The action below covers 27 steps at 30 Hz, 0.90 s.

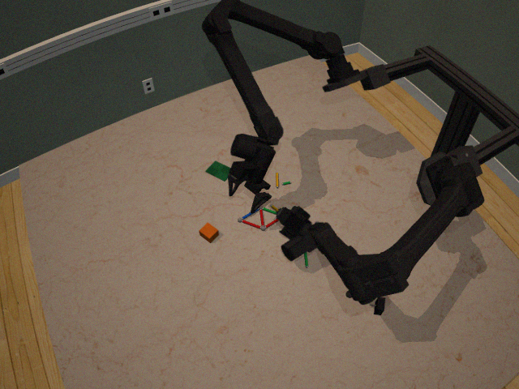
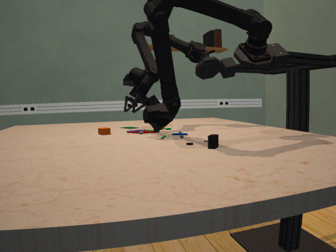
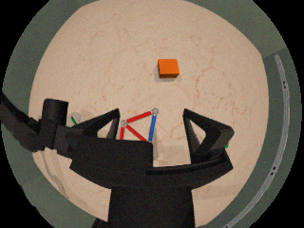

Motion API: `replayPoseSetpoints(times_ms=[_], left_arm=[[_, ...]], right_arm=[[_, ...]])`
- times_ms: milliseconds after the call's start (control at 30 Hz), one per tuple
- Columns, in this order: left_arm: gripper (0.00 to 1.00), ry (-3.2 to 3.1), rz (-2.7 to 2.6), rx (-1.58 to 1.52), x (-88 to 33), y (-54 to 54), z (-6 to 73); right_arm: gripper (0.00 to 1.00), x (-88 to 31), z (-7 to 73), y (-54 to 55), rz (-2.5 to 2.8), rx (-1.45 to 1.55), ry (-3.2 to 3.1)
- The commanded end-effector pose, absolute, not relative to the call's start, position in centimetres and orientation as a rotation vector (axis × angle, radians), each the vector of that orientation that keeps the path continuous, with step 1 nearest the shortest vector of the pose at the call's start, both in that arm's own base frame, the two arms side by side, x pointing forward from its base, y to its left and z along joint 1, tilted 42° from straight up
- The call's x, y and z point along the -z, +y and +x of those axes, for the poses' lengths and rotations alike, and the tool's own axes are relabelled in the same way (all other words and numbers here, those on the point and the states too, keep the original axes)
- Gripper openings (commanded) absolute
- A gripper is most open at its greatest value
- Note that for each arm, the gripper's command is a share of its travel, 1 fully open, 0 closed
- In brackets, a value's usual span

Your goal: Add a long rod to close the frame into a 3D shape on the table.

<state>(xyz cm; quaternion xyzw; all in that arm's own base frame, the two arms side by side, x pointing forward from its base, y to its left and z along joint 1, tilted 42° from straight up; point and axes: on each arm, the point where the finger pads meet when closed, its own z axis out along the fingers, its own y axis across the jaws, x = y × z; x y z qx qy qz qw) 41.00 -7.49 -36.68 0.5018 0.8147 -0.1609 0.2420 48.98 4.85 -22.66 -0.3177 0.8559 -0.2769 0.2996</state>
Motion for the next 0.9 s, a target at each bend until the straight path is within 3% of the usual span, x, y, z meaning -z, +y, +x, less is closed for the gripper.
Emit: replayPoseSetpoints(times_ms=[0, 233, 400, 867], left_arm=[[0.0, 2.22, 1.375, 0.441, 36.5, -7.7, 41.1], [0.0, 2.22, 1.375, 0.441, 36.5, -7.7, 41.1], [0.0, 2.22, 1.375, 0.441, 36.5, -7.7, 41.1], [0.0, 2.22, 1.375, 0.441, 36.5, -7.7, 41.1]], right_arm=[[1.0, 22.1, 49.8, 4.4, -0.796, 0.736, 2.27], [1.0, 22.1, 49.8, 4.4, -0.81, 0.739, 2.267], [0.43, 23.0, 49.9, 4.3, -0.69, 0.697, 2.342], [0.43, 28.1, 50.4, 3.6, -0.149, 0.683, 2.684]])
